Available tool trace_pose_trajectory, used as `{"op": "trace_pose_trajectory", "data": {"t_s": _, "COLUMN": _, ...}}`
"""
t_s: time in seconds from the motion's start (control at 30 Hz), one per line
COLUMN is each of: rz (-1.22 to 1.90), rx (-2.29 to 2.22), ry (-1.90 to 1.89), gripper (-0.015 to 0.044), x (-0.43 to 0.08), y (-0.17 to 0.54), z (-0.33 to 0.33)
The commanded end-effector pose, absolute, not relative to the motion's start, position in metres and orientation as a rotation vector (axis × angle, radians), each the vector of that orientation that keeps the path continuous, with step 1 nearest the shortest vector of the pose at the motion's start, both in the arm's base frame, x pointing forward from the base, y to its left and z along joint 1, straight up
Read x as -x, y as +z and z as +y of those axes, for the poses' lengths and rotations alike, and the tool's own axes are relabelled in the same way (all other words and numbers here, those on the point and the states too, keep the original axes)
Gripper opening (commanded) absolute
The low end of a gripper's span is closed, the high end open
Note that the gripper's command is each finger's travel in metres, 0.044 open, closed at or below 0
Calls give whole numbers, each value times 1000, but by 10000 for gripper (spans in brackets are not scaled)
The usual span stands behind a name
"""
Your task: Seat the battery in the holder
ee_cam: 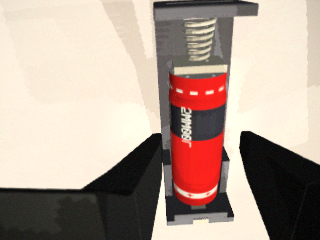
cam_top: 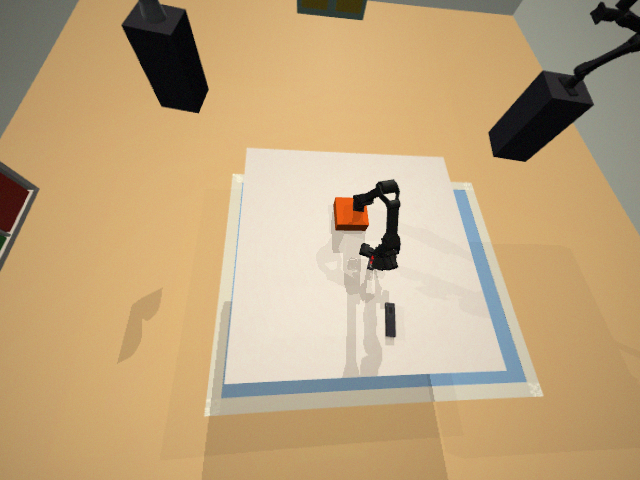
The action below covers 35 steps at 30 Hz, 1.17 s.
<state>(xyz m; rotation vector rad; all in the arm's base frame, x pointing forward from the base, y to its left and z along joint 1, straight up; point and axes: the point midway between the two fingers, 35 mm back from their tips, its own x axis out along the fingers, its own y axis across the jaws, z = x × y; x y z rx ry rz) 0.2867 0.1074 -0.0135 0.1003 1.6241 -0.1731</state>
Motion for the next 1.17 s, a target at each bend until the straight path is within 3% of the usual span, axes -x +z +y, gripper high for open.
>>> {"op": "trace_pose_trajectory", "data": {"t_s": 0.0, "rz": 1618, "rx": -103, "ry": -170, "gripper": 182, "x": -288, "y": -8, "z": 108}}
{"op": "trace_pose_trajectory", "data": {"t_s": 0.03, "rz": 1618, "rx": -103, "ry": -170, "gripper": 182, "x": -288, "y": -8, "z": 108}}
{"op": "trace_pose_trajectory", "data": {"t_s": 0.37, "rz": 1617, "rx": -103, "ry": -170, "gripper": 440, "x": -286, "y": 67, "z": 107}}
{"op": "trace_pose_trajectory", "data": {"t_s": 1.13, "rz": 1617, "rx": -103, "ry": -170, "gripper": 440, "x": -286, "y": 67, "z": 107}}
